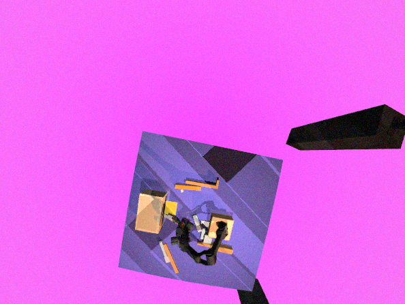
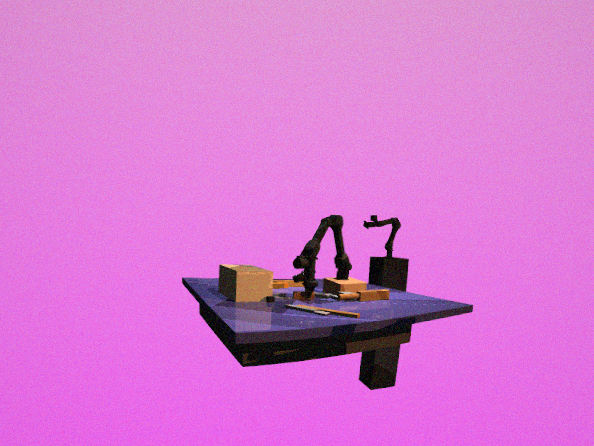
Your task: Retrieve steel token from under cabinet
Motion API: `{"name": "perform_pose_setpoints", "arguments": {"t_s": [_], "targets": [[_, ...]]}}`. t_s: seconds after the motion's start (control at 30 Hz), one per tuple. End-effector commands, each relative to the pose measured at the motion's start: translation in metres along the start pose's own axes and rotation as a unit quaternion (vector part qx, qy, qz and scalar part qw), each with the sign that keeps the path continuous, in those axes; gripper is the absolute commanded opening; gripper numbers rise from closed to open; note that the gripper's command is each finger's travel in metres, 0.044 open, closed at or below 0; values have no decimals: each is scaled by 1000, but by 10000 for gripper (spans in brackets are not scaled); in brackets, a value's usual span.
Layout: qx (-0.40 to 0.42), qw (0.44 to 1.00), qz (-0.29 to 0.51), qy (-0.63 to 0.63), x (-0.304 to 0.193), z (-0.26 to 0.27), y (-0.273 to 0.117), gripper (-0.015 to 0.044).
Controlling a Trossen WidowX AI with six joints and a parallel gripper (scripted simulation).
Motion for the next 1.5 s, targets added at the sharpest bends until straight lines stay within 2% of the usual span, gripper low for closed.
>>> {"name": "perform_pose_setpoints", "arguments": {"t_s": [0.0,1.47], "targets": [[2,1000,0,-1,6,2,0,0],[2,1000,-2,-1,59,13,-1,0]]}}
Point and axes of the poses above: the point midway between the two fingers, 35 mm back from their tips, its own y axis out along the fingers, its own z axis across the jaws, x = y × z, the point moved 1 cm from there along -y, back along the fingers, and after that the axes turned 11 degrees about y, right-handed, at the moved point
